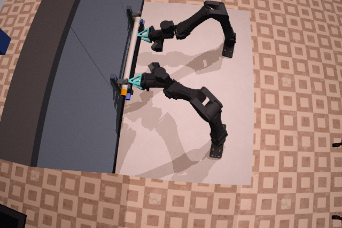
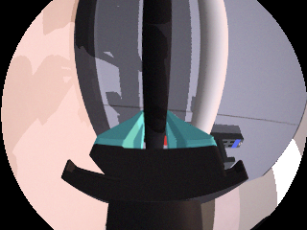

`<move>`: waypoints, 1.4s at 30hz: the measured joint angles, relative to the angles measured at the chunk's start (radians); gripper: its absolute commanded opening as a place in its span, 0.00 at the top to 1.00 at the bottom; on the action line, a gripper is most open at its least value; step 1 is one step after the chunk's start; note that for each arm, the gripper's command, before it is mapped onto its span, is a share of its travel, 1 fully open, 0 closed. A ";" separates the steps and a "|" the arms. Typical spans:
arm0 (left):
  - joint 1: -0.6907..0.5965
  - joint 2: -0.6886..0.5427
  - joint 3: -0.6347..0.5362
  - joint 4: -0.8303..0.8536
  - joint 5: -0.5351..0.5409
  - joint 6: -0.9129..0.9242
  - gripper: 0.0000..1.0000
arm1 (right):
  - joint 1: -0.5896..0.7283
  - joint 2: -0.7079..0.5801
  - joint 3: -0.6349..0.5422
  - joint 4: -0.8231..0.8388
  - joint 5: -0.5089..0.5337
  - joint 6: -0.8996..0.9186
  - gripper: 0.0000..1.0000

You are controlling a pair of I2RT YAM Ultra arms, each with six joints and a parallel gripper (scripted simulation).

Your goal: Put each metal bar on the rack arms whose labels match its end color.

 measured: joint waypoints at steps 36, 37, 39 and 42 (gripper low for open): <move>-0.051 -0.059 -0.110 0.071 -0.049 0.013 1.00 | 0.015 -0.099 -0.126 0.026 0.019 -0.002 1.00; -0.051 -0.060 -0.112 0.073 -0.051 0.013 1.00 | 0.016 -0.101 -0.129 0.027 0.019 -0.002 1.00; -0.053 -0.060 -0.114 0.077 -0.053 0.013 1.00 | 0.016 -0.103 -0.132 0.029 0.020 -0.002 1.00; -0.055 -0.060 -0.114 0.082 -0.055 0.015 1.00 | 0.016 -0.105 -0.133 0.032 0.021 -0.002 1.00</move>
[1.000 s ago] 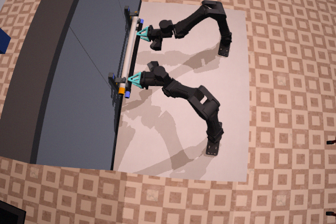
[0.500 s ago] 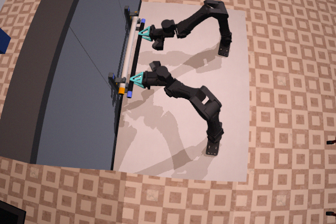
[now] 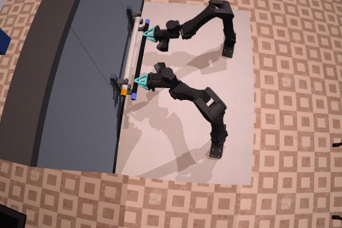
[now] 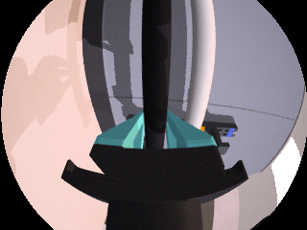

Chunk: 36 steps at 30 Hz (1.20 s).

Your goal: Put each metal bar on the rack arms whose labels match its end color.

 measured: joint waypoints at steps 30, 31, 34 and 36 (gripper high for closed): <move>0.000 0.000 0.000 0.021 -0.002 0.018 1.00 | 0.000 -0.004 0.000 0.005 0.001 0.000 1.00; 0.000 0.000 0.000 0.022 -0.002 0.018 1.00 | 0.000 -0.004 0.000 0.006 0.001 0.000 1.00; 0.000 0.000 0.000 0.026 -0.002 0.021 1.00 | 0.000 -0.004 0.000 0.009 0.001 0.000 1.00; 0.000 0.000 0.000 0.028 -0.002 0.023 1.00 | 0.000 -0.004 0.000 0.010 0.001 0.000 1.00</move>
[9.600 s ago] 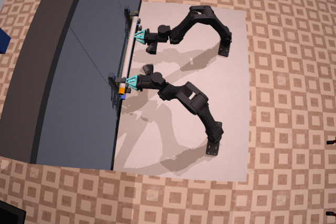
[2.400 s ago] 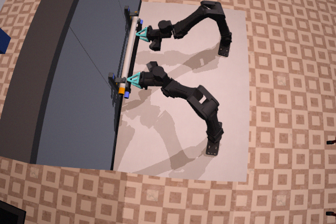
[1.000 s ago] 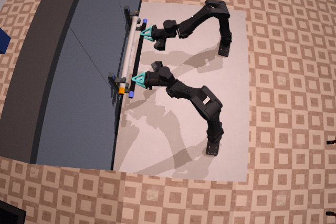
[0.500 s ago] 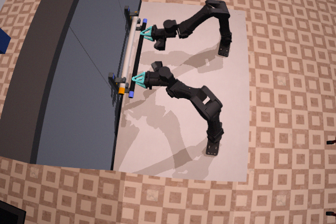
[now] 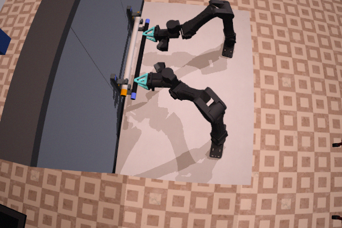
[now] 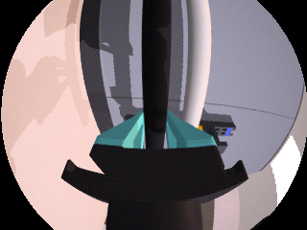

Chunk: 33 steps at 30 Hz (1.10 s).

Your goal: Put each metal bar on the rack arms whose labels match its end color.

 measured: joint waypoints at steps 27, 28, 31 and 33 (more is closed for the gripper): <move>-0.002 0.000 -0.007 0.026 -0.004 0.012 1.00 | 0.000 0.000 0.000 0.013 0.000 -0.002 1.00; -0.002 0.000 -0.007 0.027 -0.005 0.013 1.00 | 0.000 0.000 0.000 0.013 0.000 -0.002 1.00; -0.003 0.000 -0.007 0.031 -0.006 0.016 1.00 | 0.000 0.000 0.000 0.016 0.000 -0.002 1.00; -0.003 0.000 -0.007 0.034 -0.007 0.017 1.00 | 0.000 0.000 0.000 0.017 0.000 -0.002 1.00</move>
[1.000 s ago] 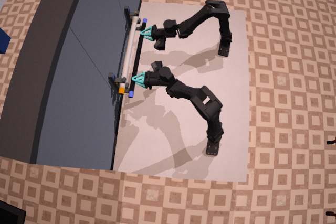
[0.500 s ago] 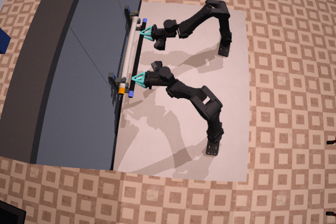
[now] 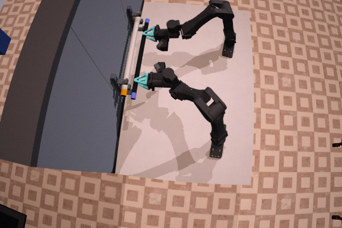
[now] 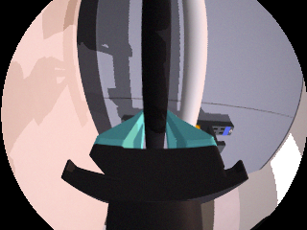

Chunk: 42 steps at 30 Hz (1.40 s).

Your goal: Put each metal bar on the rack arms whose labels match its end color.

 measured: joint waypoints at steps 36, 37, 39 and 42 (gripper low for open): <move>-0.003 0.000 0.000 0.021 -0.004 0.023 1.00 | 0.000 0.000 -0.014 0.032 0.001 0.002 1.00; -0.003 0.000 0.000 0.021 -0.005 0.024 1.00 | 0.000 -0.001 -0.014 0.029 0.001 0.003 1.00; -0.005 0.000 0.000 0.020 -0.006 0.024 1.00 | 0.000 -0.007 -0.014 0.018 0.001 0.003 1.00; -0.006 -0.006 0.000 0.013 -0.007 0.024 1.00 | 0.000 -0.020 -0.014 0.000 0.002 0.003 1.00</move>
